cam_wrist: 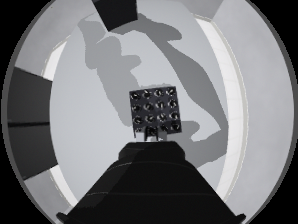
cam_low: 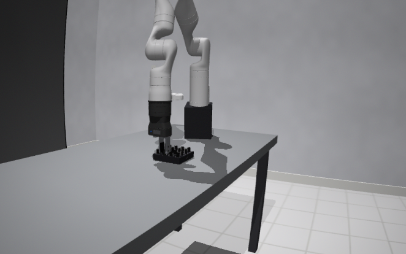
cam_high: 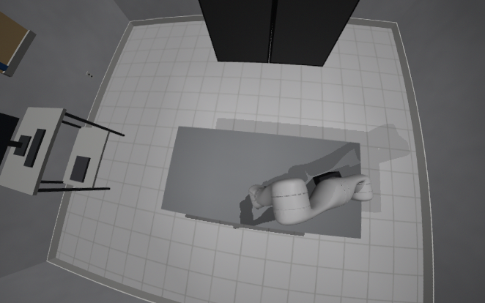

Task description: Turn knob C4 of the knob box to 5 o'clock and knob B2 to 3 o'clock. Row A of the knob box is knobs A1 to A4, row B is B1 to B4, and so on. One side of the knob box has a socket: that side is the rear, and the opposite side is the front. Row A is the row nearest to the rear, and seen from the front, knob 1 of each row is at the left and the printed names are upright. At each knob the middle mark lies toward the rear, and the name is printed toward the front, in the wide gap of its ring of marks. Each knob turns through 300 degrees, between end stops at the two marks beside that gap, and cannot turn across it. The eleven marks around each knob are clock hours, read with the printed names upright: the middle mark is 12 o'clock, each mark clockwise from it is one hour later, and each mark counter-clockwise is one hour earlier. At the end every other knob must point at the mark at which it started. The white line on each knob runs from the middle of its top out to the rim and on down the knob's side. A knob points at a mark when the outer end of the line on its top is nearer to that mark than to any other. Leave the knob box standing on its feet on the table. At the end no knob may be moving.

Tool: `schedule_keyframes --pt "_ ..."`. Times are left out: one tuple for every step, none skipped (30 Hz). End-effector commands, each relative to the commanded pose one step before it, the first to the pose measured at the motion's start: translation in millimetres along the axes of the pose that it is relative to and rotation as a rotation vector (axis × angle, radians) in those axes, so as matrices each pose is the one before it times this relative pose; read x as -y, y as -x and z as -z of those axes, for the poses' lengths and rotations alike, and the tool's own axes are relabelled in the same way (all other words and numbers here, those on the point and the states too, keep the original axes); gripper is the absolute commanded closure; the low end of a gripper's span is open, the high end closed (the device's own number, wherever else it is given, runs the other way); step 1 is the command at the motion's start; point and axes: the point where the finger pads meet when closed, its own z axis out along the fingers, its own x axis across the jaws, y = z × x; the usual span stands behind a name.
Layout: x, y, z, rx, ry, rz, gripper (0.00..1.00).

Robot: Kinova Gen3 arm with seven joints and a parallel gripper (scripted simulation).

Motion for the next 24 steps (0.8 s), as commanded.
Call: schedule_keyframes --pt "-0.72 -0.17 0.66 -0.00041 0.00175 -0.00001 0.54" --pt "0.00 0.00 0.00 0.00000 0.00000 0.00000 0.54" --pt "0.00 0.00 0.00 0.00000 0.00000 0.00000 0.54" --pt "0.00 0.00 0.00 0.00000 0.00000 0.00000 0.54" --pt "0.00 0.00 0.00 0.00000 0.00000 0.00000 0.54" --pt "0.00 0.00 0.00 0.00000 0.00000 0.00000 0.54" --pt "0.00 0.00 0.00 0.00000 0.00000 0.00000 0.54" --pt "0.00 0.00 0.00 0.00000 0.00000 0.00000 0.54" --pt "0.00 0.00 0.00 0.00000 0.00000 0.00000 0.54" --pt "0.00 0.00 0.00 0.00000 0.00000 0.00000 0.54" --pt "0.00 0.00 0.00 0.00000 0.00000 0.00000 0.54" --pt "0.00 0.00 0.00 0.00000 0.00000 0.00000 0.54" --pt "0.00 0.00 0.00 0.00000 0.00000 0.00000 0.54" --pt "0.00 0.00 0.00 0.00000 0.00000 0.00000 0.54" --pt "0.00 0.00 0.00 0.00000 0.00000 0.00000 0.54" --pt "0.00 0.00 0.00 0.00000 0.00000 0.00000 0.70" --pt "0.00 0.00 0.00 0.00000 0.00000 0.00000 0.70" --pt "0.00 0.00 0.00 0.00000 0.00000 0.00000 0.70" --pt "0.00 0.00 0.00 0.00000 0.00000 0.00000 0.70" --pt "0.00 0.00 0.00 0.00000 0.00000 0.00000 0.70" --pt "0.00 0.00 0.00 0.00000 0.00000 0.00000 0.70" --pt "0.00 0.00 0.00 0.00000 0.00000 0.00000 0.70" --pt "0.00 0.00 0.00 0.00000 0.00000 0.00000 0.70" --pt "0.00 0.00 0.00 0.00000 0.00000 0.00000 0.70"
